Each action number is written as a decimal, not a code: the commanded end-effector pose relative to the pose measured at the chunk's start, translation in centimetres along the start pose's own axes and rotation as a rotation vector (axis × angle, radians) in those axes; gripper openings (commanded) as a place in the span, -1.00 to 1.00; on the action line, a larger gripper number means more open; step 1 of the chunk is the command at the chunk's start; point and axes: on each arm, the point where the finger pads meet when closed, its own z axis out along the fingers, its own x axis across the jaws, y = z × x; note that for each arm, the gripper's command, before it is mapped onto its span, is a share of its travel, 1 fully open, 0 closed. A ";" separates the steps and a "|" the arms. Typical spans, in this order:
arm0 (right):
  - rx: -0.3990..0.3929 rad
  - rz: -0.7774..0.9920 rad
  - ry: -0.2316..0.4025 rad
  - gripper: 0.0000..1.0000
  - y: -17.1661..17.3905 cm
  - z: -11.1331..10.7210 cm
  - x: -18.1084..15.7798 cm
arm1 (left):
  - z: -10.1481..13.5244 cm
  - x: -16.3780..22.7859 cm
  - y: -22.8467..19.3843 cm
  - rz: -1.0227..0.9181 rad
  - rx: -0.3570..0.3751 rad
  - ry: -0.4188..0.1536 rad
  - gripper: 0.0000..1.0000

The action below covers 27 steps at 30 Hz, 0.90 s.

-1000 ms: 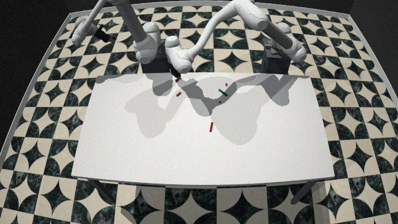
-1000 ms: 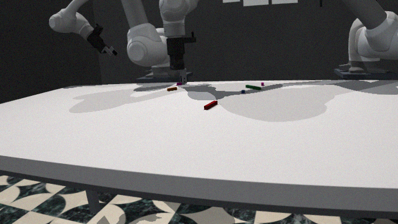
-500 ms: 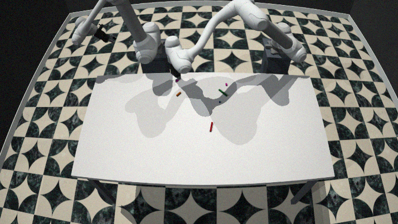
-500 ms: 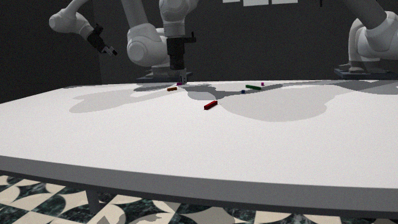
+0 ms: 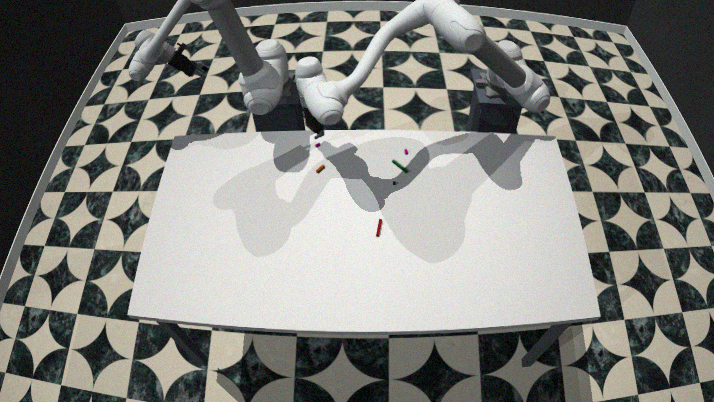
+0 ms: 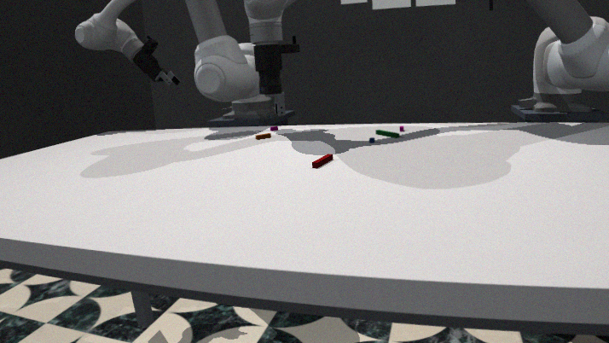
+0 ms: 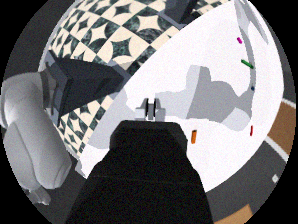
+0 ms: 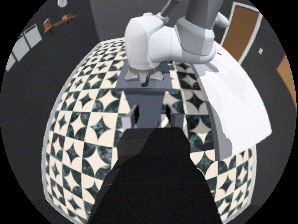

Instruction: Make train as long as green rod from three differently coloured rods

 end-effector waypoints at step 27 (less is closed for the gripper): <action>0.016 0.004 -0.005 1.00 -0.3 0.2 -0.3 | -6.4 1.2 -0.1 0.057 0.001 -0.001 -0.52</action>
